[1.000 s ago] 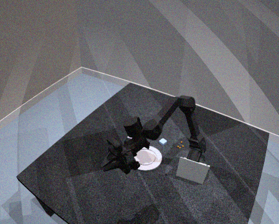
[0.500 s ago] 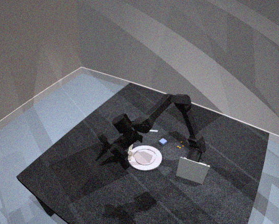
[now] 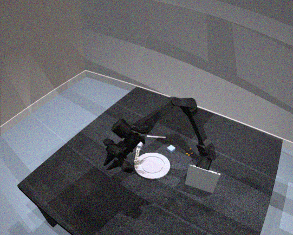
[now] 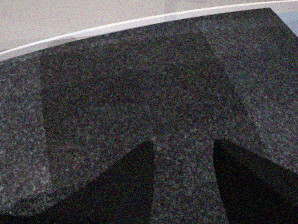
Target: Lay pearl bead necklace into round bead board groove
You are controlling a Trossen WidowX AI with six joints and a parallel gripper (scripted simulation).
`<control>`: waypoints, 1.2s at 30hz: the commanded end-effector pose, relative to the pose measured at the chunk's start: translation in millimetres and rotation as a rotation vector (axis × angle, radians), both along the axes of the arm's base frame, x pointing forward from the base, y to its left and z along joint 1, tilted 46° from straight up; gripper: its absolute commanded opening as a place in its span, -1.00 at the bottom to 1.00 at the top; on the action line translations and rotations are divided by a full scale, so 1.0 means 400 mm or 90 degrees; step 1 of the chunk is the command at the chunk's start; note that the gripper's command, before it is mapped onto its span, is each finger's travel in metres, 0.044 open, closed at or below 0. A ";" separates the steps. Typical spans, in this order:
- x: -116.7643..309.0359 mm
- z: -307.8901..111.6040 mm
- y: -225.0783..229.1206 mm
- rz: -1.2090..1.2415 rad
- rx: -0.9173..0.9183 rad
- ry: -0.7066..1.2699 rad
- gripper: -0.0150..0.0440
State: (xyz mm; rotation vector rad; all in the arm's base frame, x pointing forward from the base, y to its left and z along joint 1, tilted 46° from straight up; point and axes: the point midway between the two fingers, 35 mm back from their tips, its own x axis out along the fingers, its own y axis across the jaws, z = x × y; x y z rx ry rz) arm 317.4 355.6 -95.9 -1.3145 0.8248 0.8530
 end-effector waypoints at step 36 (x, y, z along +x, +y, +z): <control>0.146 0.161 -0.677 -1.320 0.194 -0.367 -0.08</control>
